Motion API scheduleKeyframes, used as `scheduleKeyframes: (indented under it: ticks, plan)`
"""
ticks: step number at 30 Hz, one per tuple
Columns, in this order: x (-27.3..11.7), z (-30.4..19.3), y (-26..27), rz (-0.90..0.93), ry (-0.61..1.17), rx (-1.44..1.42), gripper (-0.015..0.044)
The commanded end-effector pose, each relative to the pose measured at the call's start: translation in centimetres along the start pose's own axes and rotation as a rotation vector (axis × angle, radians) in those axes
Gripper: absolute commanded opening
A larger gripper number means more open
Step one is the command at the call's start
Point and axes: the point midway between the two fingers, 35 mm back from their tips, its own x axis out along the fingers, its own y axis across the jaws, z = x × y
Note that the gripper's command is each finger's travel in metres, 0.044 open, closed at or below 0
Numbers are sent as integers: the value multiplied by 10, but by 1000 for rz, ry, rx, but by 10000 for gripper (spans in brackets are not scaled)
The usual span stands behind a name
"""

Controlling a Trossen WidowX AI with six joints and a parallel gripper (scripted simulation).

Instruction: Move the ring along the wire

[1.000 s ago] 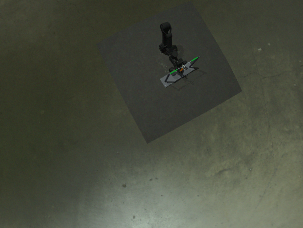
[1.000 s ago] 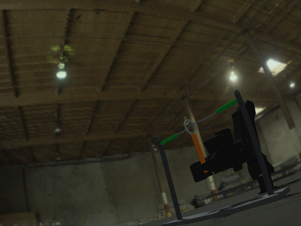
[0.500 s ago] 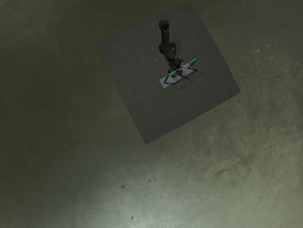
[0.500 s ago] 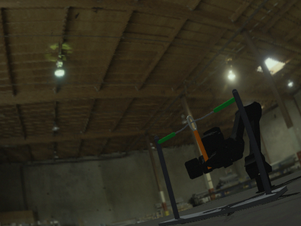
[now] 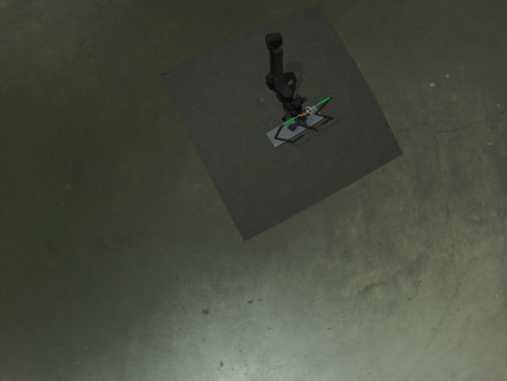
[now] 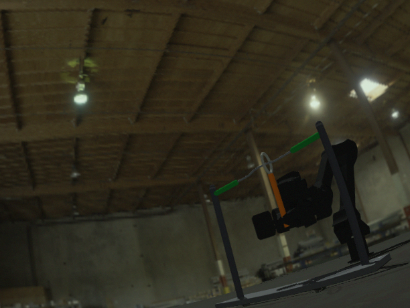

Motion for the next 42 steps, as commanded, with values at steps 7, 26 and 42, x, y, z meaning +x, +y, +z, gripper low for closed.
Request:
scheduleKeyframes:
  ticks: [7,26,42]
  plan:
    - [-1,-1,8,-88,-1,-21,-150]
    - [4,-1,35,-221,-8,43,-150]
    - [9,1,54,-244,-10,73,-150]
